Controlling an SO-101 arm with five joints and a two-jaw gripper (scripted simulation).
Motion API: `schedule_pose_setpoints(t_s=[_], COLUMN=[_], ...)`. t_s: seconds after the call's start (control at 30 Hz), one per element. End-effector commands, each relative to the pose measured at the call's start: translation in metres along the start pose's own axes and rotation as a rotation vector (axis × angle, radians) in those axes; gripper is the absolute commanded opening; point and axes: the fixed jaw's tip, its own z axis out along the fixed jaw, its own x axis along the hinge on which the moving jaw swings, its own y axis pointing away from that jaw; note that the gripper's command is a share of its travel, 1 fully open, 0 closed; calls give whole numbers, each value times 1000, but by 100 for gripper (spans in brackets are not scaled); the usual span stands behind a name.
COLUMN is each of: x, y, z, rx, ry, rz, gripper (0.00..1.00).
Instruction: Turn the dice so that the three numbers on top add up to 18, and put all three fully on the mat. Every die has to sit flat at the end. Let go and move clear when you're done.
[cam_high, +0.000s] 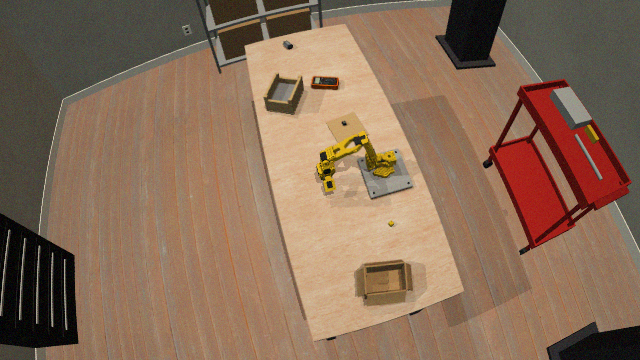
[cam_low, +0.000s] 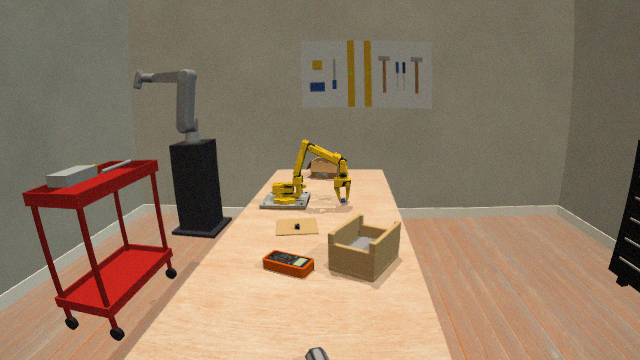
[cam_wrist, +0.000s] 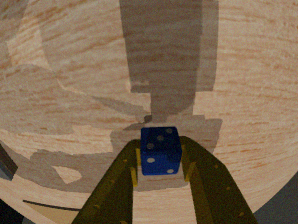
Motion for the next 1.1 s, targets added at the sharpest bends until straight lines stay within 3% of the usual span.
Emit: schedule_pose_setpoints(t_s=[0.0, 1.07], x=[1, 1], y=[4, 5], z=[7, 16], rx=[-26, -26], ry=[-2, -2], rz=[-3, -3], gripper=[0, 0])
